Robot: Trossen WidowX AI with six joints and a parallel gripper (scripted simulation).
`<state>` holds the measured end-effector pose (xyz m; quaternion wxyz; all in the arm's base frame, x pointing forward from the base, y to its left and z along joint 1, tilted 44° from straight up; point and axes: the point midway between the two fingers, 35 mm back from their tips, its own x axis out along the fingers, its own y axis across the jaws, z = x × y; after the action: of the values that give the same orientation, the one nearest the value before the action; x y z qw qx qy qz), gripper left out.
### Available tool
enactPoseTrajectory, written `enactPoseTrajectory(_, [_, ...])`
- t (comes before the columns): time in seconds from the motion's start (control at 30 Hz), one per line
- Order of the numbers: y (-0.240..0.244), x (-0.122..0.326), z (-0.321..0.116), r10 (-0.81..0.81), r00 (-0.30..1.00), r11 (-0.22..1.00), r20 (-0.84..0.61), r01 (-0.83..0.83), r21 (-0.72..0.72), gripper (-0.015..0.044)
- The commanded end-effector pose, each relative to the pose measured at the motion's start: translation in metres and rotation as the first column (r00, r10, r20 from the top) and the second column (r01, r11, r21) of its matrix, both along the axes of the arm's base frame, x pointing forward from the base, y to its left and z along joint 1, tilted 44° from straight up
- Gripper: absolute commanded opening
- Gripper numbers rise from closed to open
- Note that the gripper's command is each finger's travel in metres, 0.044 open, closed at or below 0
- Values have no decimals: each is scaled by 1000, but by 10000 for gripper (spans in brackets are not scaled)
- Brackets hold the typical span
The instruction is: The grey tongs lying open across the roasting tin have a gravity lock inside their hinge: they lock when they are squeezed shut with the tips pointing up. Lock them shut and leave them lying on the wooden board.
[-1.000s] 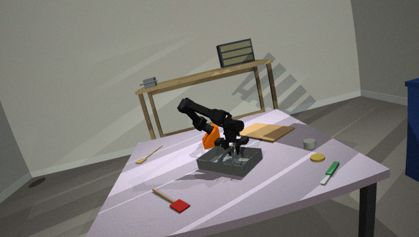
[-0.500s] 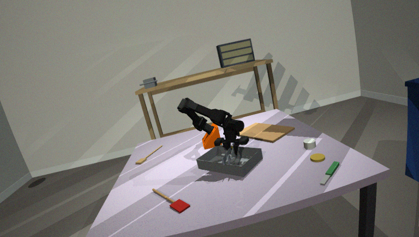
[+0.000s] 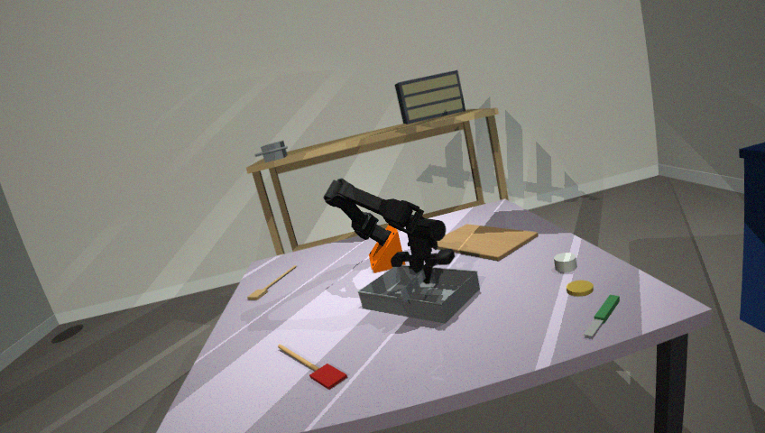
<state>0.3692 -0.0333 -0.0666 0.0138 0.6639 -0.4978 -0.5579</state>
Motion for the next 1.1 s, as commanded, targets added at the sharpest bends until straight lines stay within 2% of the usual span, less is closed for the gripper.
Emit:
enactPoseTrajectory(0.0, [0,1,0,1,1000,1000,1,-1,1,-117])
enactPoseTrajectory(0.07, [0,1,0,1,1000,1000,1,-1,1,-150])
enactPoseTrajectory(0.27, [10,5,9,2,1000,1000,1,-2,3,-150])
enactPoseTrajectory(0.57, [85,15,89,3,1000,1000,-4,-3,4,-150])
enactPoseTrajectory(0.9, [86,15,89,11,1000,1000,-8,-11,4,-150])
enactPoseTrajectory(1.07, [105,11,77,60,997,998,-50,-59,20,-150])
